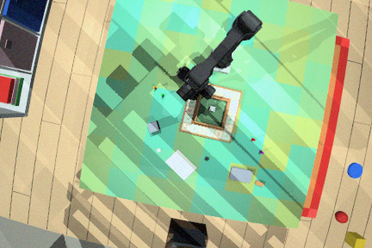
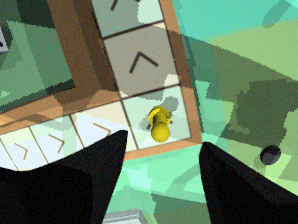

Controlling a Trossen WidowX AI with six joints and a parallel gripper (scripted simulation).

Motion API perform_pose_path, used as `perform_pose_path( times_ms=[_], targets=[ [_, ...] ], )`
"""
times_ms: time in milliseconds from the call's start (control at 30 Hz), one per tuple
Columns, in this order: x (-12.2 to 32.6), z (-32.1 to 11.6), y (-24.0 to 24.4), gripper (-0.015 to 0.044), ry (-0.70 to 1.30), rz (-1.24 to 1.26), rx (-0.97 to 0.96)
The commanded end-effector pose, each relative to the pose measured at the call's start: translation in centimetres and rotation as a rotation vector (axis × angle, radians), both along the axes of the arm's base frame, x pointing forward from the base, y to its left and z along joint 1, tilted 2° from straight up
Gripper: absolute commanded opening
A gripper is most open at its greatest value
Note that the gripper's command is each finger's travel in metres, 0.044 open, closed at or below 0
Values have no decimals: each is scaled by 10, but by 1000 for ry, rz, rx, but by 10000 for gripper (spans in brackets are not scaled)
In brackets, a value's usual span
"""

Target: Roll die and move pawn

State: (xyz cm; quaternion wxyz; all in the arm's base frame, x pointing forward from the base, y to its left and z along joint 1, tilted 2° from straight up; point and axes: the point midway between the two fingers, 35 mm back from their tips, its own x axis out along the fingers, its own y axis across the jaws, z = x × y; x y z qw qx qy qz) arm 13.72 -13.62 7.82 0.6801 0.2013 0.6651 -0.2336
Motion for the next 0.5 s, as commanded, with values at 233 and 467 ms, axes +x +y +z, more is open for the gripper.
perform_pose_path(
  times_ms=[233, 467],
  targets=[
    [1, -18, 0, 200, 1, 3, 8],
    [0, -29, 0, 200, 1, 3, 8]
  ],
)
